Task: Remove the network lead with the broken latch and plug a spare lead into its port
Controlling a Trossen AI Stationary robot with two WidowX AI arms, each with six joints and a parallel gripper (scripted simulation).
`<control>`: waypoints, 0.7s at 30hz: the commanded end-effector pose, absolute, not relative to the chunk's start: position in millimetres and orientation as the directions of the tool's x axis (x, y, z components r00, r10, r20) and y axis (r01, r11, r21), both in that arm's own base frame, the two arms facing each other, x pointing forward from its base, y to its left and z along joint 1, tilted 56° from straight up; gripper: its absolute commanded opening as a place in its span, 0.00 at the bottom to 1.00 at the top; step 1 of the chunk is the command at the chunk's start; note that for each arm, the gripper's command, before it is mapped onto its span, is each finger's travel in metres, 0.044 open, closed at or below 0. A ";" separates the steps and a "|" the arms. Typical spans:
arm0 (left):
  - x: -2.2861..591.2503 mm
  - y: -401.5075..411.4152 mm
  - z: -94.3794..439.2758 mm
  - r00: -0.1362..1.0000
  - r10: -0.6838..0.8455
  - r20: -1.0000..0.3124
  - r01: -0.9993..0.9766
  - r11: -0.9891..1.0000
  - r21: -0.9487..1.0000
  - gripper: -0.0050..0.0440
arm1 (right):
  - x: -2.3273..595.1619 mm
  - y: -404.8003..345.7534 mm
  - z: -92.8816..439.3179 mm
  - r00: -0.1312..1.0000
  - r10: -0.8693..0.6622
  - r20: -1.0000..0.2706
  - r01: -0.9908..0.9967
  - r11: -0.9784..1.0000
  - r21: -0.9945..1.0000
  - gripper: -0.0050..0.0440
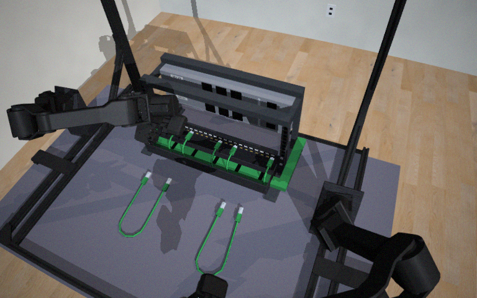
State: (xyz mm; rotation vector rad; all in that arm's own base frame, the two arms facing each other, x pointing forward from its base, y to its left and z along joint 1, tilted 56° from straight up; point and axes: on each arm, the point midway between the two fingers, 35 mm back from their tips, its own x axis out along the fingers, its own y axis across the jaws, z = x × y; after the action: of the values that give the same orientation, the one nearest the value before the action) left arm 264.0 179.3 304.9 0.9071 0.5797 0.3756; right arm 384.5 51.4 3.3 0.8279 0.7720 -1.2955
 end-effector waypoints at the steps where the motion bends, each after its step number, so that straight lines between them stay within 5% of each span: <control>1: 264.0 179.3 304.9 0.786 0.535 -0.309 -0.064 0.568 0.821 1.00 | 390.7 51.4 5.7 0.130 -0.504 -0.854 0.991 0.074 0.108 0.46; 9: 264.0 179.3 304.9 0.786 0.535 -0.309 -0.064 0.568 0.821 1.00 | 390.7 51.4 5.7 0.130 -0.504 -0.854 0.991 0.074 0.108 0.46; 10: 264.0 179.3 304.9 0.786 0.535 -0.309 -0.064 0.568 0.821 1.00 | 398.4 21.1 -45.6 0.130 -0.504 -0.854 0.991 0.074 0.108 0.46; 21: 264.0 179.3 304.9 0.786 0.535 -0.309 -0.064 0.568 0.821 1.00 | 398.4 21.1 -45.6 0.130 -0.504 -0.854 0.991 0.074 0.108 0.46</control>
State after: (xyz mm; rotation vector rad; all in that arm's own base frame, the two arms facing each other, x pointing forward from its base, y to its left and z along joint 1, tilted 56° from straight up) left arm 264.0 179.3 304.9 0.9071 0.5797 0.3756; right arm 397.9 20.0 -45.5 0.8458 0.7475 -1.3038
